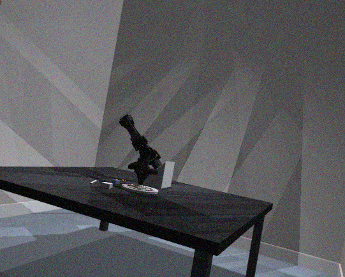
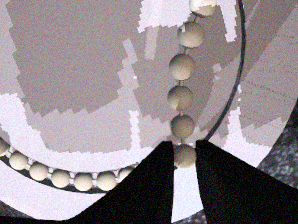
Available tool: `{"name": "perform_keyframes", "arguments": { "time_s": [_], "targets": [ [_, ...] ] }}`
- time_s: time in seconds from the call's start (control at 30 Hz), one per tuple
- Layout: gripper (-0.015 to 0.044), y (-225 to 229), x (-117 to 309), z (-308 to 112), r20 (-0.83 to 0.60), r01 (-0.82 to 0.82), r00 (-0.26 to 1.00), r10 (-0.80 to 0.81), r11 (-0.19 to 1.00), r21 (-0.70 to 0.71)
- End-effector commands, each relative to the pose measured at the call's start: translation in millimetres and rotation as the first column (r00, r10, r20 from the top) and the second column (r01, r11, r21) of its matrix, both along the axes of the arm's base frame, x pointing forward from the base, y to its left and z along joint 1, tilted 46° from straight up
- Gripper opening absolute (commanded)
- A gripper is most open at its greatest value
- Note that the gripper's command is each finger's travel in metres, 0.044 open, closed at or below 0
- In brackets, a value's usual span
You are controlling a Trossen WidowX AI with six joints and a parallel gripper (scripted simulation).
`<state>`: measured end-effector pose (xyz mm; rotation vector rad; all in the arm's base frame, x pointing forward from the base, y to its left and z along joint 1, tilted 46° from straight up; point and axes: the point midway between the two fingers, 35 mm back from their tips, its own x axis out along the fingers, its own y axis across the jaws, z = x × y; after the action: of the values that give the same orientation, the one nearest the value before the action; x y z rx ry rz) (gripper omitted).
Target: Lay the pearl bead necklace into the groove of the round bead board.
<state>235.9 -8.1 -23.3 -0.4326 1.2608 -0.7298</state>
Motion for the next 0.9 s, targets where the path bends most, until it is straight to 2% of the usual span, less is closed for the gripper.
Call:
{"name": "perform_keyframes", "arguments": {
  "time_s": [0.0,0.2,0.73,0.77,0.87],
  "targets": [
    [0.0,-5.0,-1.5,-3.1,-0.007,-0.001,1.0,0.001,1.0,-0.008],
    [0.0,-6.7,-1.3,-4.6,-0.007,-0.001,1.0,0.001,1.0,-0.008],
    [0.042,-1.4,-1.9,0.3,-0.006,-0.001,1.0,0.001,1.0,-0.007],
    [0.044,-3.0,-1.2,-2.0,-0.007,-0.001,1.0,0.001,1.0,-0.005],
    [0.044,-0.7,-1.7,0.3,-0.007,-0.001,1.0,0.001,1.0,-0.008]
  ]
}}
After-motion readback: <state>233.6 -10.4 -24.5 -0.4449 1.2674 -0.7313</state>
